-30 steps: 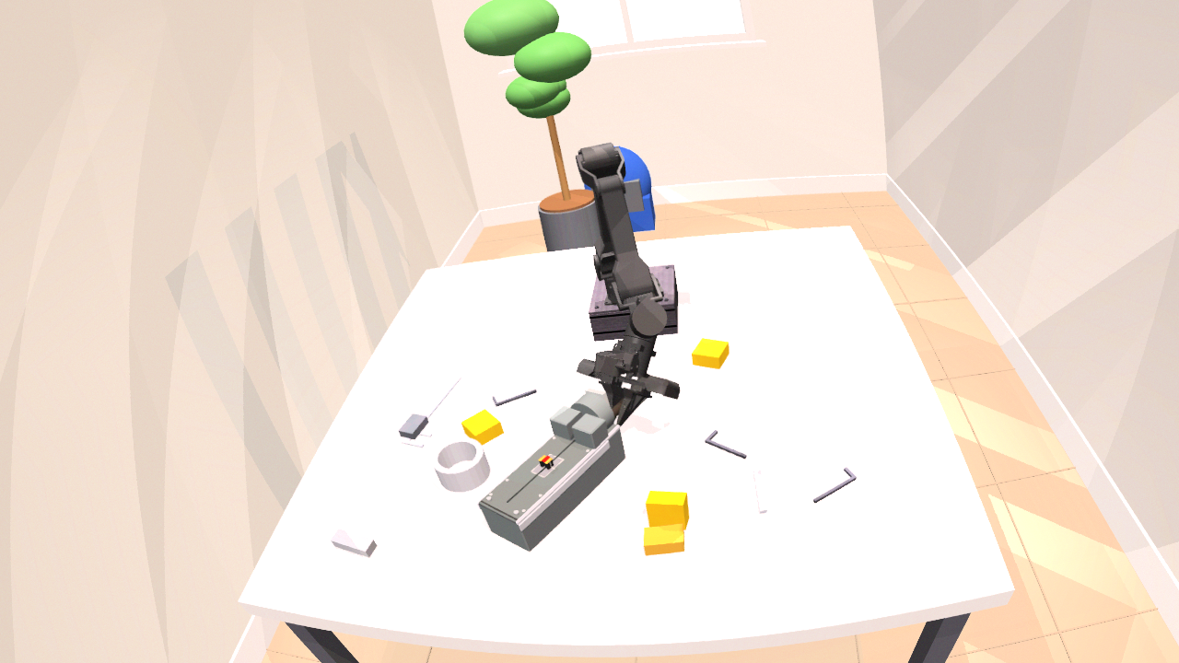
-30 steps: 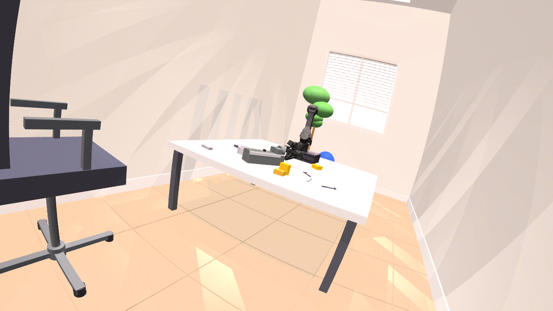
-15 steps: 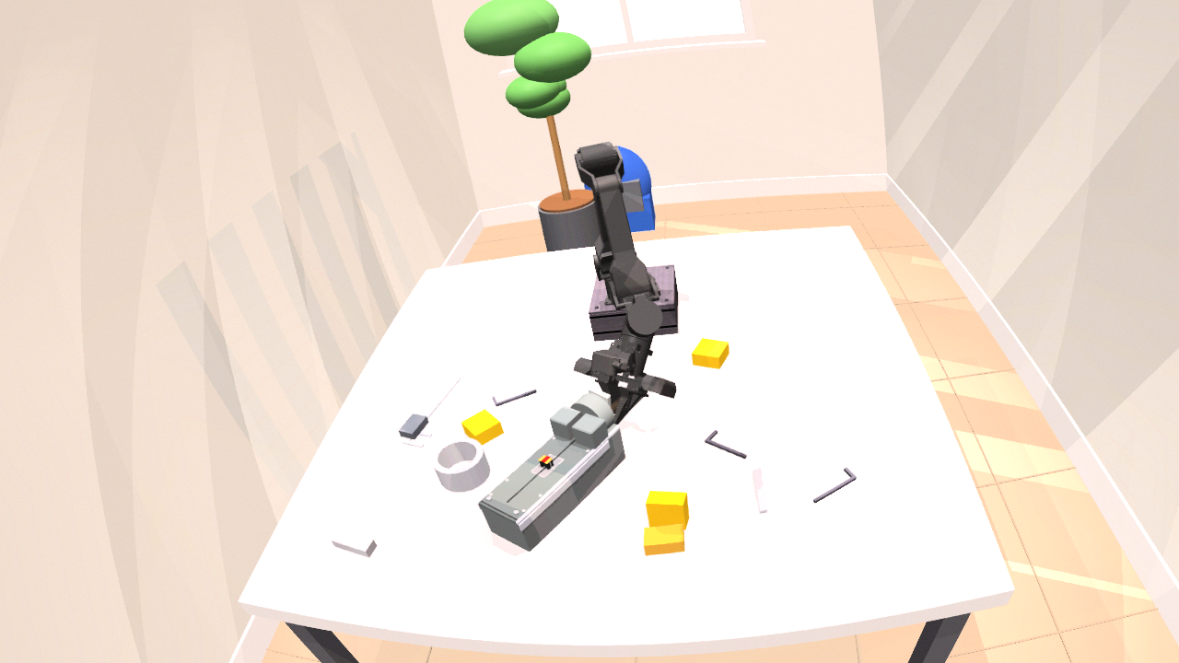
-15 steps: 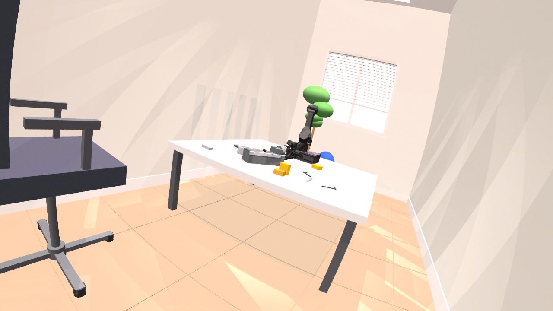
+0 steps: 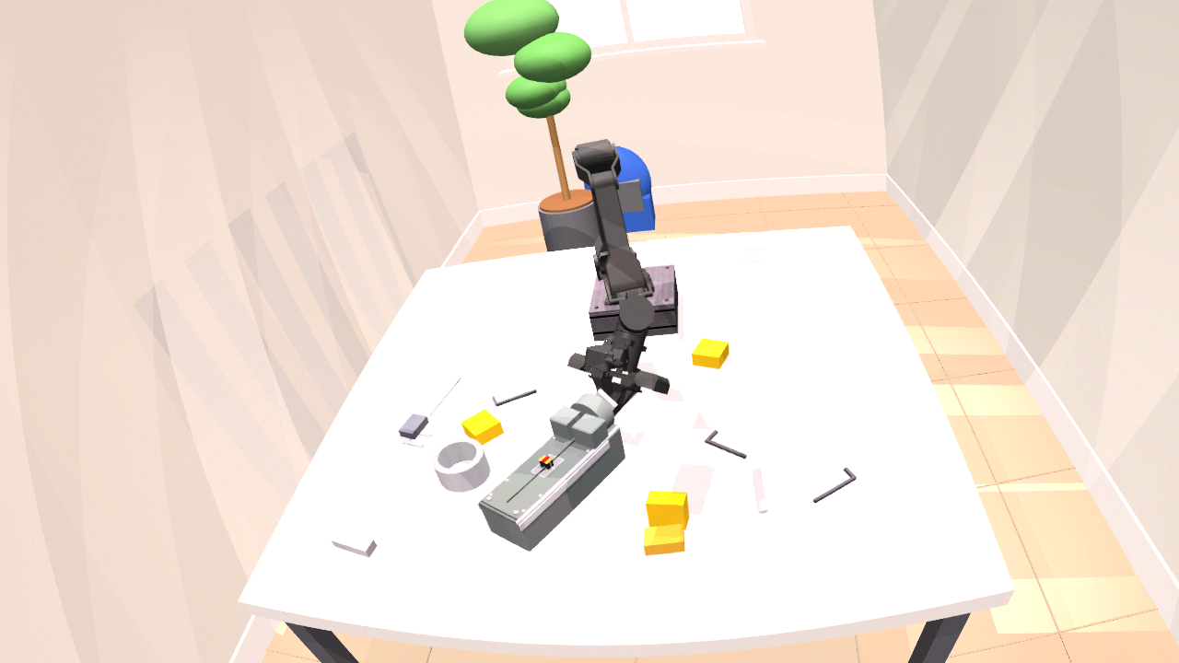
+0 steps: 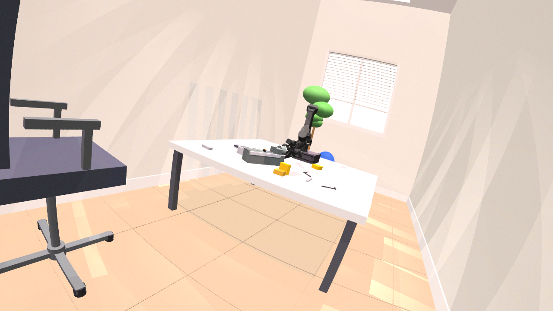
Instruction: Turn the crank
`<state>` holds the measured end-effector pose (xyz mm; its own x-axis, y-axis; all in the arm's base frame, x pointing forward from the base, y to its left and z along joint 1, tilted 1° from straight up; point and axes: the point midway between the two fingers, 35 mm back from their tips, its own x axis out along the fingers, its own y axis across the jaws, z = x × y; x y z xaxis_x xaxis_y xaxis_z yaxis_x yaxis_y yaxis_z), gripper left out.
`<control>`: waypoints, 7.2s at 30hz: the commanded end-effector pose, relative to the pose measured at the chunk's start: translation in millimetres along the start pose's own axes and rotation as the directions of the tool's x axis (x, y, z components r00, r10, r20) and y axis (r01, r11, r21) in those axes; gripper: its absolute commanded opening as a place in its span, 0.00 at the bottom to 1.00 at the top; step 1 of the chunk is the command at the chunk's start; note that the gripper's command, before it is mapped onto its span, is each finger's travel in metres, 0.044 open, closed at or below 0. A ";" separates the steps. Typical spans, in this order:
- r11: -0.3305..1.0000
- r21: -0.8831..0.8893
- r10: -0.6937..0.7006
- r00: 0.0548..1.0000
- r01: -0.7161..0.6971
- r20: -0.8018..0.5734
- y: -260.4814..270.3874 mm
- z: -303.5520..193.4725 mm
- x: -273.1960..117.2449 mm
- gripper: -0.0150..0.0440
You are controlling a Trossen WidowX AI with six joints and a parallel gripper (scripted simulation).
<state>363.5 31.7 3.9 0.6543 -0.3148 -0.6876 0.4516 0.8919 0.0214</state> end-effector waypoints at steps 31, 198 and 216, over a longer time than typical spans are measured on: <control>1.000 0.002 -0.012 1.000 0.012 0.005 -8.9 7.5 -7.9 0.25; 0.941 -0.222 0.232 0.965 -0.254 -0.123 -13.5 171.1 9.2 0.88; 0.941 -0.222 0.232 0.965 -0.254 -0.123 -13.5 171.1 9.2 0.38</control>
<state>467.2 -38.9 121.4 0.6615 -0.0573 -0.7478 0.1244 0.9916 0.0340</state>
